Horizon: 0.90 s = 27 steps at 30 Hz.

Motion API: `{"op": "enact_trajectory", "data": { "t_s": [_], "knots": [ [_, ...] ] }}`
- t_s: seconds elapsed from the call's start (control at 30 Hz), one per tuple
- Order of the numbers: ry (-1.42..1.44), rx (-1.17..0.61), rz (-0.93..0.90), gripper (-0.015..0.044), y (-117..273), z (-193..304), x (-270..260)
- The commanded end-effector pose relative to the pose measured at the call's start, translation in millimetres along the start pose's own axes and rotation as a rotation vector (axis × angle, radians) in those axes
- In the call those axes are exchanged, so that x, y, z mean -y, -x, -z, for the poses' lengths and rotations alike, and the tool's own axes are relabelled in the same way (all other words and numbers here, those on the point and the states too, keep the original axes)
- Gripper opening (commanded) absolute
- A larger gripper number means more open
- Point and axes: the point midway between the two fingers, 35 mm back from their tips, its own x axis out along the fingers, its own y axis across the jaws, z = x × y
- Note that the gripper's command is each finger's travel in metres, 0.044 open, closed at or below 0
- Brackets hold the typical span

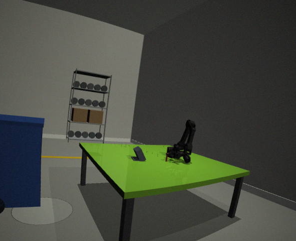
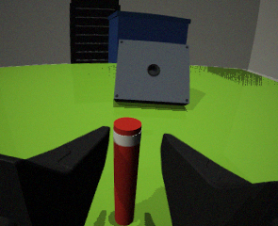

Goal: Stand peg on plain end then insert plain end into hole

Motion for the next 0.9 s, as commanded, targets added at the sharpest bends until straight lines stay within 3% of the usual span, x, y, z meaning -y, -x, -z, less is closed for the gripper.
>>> {"op": "enact_trajectory", "data": {
  "t_s": [0.0,0.3,0.57,0.87],
  "knots": [
    [0.000,0.000,0.000,0.0209,0,0,0],
    [0.000,0.000,0.000,0.0440,0,0,0],
    [-0.001,-0.001,0.006,0.0440,-1,-1,0],
    [-0.043,-0.072,0.176,0.0440,-18,-44,-3]
  ]
}}
